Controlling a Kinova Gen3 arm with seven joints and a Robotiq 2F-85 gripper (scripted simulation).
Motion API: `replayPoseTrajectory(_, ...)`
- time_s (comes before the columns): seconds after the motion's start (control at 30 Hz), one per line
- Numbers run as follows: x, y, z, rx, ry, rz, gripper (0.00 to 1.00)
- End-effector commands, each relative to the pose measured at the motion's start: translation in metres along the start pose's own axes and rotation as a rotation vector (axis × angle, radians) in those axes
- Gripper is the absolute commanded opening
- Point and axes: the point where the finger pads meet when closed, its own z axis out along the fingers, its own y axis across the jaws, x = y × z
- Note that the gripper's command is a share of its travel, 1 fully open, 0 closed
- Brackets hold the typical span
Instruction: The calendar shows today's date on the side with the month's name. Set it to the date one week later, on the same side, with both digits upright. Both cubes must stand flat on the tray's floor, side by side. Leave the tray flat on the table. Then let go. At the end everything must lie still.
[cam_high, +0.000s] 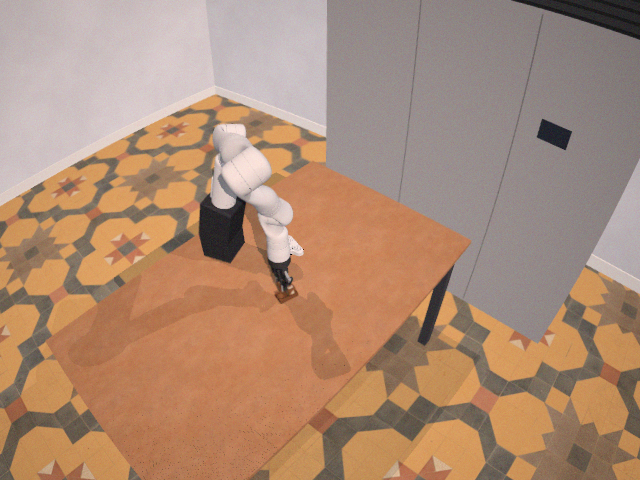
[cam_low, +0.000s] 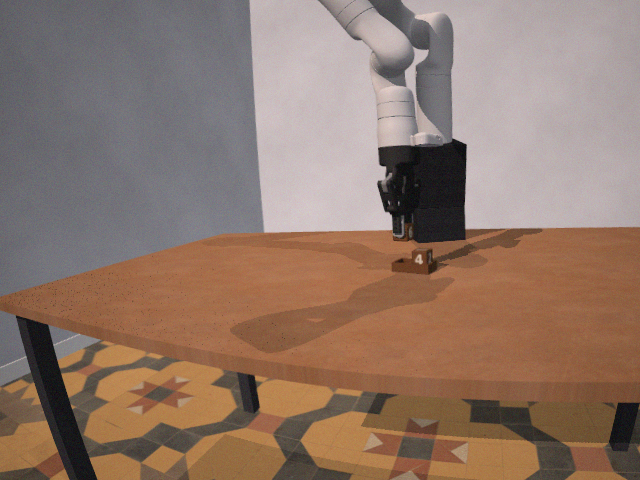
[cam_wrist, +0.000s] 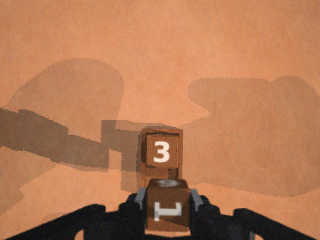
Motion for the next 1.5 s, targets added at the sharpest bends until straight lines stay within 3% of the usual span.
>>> replayPoseTrajectory(0.0,0.0018,-0.0049,0.0064,0.011,0.004,0.002,0.26)
replayPoseTrajectory(1.47,0.0018,-0.0049,0.012,0.011,0.004,0.002,0.26)
